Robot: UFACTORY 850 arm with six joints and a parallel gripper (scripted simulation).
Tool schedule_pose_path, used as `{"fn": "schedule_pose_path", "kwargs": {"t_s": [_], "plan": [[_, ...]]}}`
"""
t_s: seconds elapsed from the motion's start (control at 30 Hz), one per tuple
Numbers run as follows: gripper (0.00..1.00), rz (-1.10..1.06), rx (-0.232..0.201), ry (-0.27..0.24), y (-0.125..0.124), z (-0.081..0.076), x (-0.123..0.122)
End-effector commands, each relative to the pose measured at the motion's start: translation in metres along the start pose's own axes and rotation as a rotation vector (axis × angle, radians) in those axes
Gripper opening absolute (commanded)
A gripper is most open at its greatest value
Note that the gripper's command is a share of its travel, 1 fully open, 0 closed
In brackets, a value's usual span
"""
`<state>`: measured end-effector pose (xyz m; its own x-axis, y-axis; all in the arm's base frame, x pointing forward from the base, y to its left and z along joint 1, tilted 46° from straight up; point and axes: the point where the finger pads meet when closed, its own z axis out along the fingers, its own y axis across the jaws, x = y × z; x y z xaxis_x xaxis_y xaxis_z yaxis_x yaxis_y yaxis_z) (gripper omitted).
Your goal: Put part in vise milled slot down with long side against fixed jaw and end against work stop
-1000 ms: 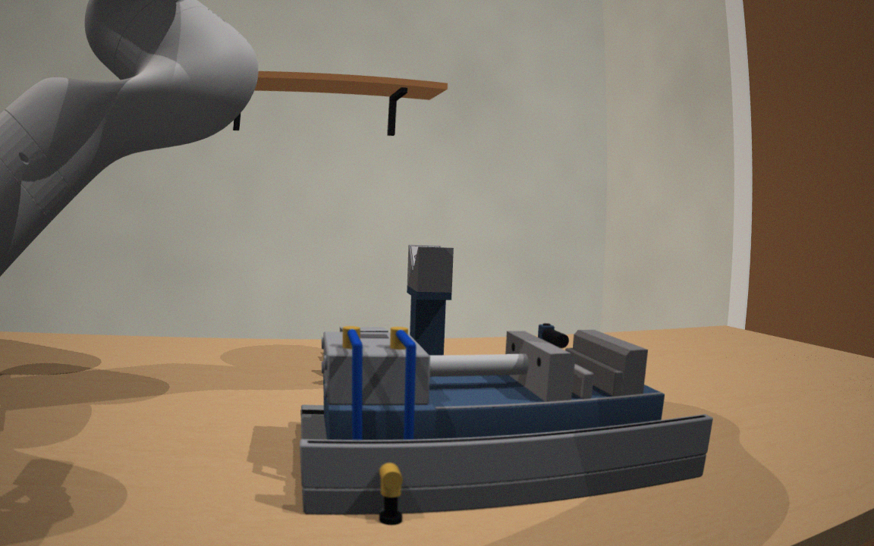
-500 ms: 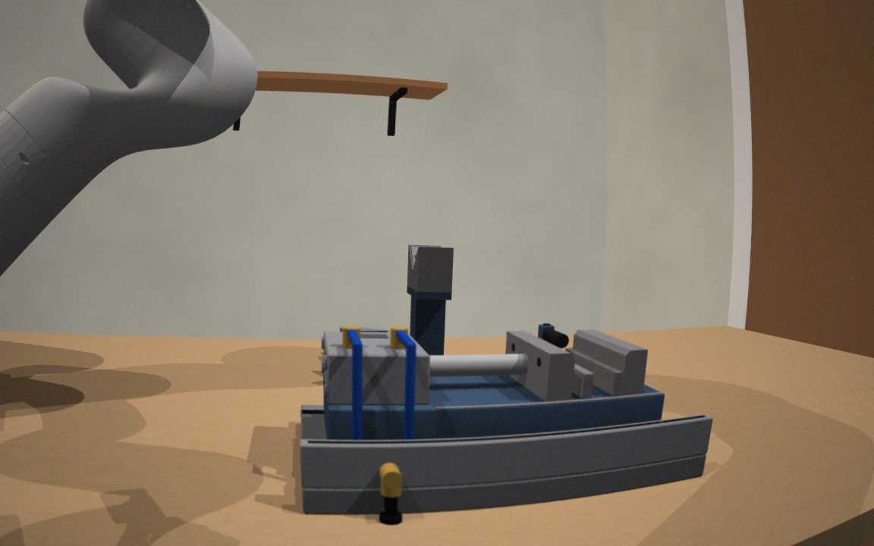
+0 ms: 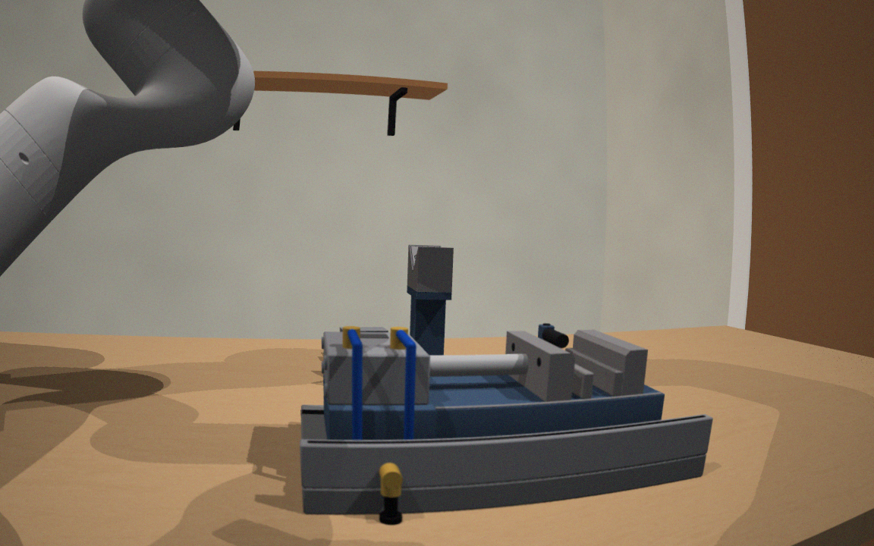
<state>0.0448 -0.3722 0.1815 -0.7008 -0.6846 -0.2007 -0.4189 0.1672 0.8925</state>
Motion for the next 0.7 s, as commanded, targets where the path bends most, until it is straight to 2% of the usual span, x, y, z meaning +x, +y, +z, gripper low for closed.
{"fn": "schedule_pose_path", "kwargs": {"t_s": [0.0,0.03,0.07,0.1,0.2,0.3,0.37,0.5,0.57,0.67], "plan": [[1.00,0.017,0.087,0.115,-0.003,-0.030,-0.015],[1.00,0.019,0.125,0.160,-0.003,-0.042,-0.023],[1.00,0.020,0.131,0.167,-0.004,-0.044,-0.025],[1.00,0.020,0.163,0.203,-0.004,-0.054,-0.032],[1.00,0.020,0.221,0.266,-0.005,-0.072,-0.045],[1.00,0.020,0.224,0.269,-0.005,-0.073,-0.046],[1.00,0.014,0.313,0.359,-0.005,-0.099,-0.069],[1.00,0.005,0.379,0.420,-0.004,-0.118,-0.087],[1.00,-0.004,0.435,0.469,-0.003,-0.132,-0.103],[1.00,-0.015,0.492,0.517,-0.001,-0.147,-0.120]]}}
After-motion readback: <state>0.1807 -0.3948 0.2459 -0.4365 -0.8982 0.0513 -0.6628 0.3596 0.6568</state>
